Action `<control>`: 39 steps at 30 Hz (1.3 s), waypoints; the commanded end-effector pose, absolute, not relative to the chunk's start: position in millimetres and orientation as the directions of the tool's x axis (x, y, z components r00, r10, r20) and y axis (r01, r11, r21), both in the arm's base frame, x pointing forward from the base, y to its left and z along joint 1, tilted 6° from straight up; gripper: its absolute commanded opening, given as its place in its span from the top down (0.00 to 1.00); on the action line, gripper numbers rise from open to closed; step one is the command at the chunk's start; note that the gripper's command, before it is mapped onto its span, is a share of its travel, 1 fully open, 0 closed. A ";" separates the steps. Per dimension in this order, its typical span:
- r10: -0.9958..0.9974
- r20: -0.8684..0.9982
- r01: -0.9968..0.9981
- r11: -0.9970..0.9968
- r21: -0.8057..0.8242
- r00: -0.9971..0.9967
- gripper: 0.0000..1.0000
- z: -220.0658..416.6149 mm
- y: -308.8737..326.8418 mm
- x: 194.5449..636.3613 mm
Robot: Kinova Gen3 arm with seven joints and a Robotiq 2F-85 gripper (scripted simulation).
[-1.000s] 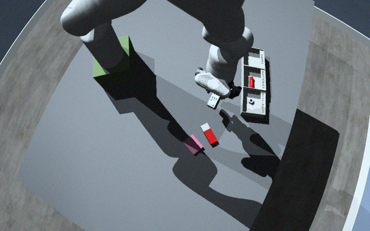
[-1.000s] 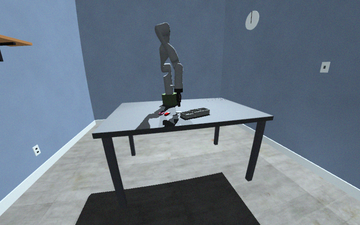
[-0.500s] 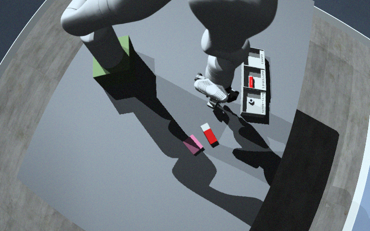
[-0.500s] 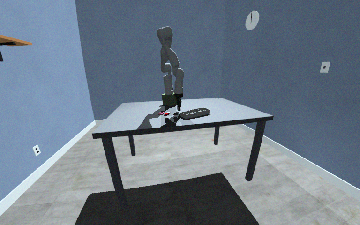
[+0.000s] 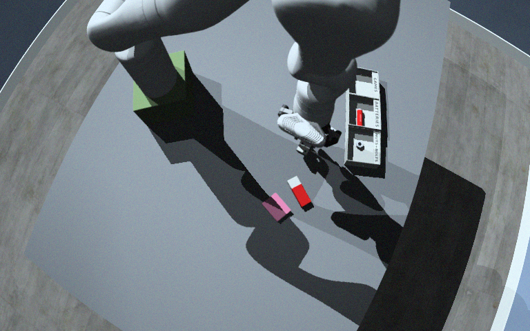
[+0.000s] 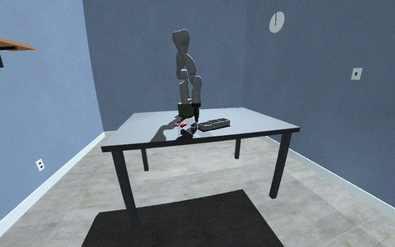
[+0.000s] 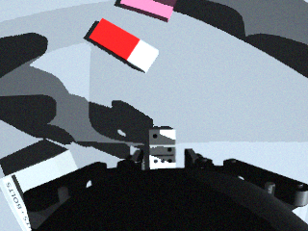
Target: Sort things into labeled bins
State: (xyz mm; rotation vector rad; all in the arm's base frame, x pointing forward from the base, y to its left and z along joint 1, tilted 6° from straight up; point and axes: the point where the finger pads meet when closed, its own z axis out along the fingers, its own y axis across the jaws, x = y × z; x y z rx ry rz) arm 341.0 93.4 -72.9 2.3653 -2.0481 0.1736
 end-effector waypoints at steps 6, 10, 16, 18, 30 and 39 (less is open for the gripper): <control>-0.987 0.094 -0.988 -0.136 -0.071 0.129 0.59 -80.0 88.3 345.7; -0.987 0.096 -0.988 -0.136 -0.071 0.129 0.59 -82.6 87.9 345.7; -0.987 0.093 -0.988 -0.137 -0.068 0.130 0.59 -85.4 88.0 344.6; -0.987 0.093 -0.988 -0.141 -0.068 0.134 0.59 -85.1 88.1 344.8; -0.987 0.090 -0.988 -0.142 -0.067 0.136 0.79 -84.4 89.9 344.2; -0.987 0.090 -0.988 -0.142 -0.067 0.136 0.79 -84.4 89.9 344.2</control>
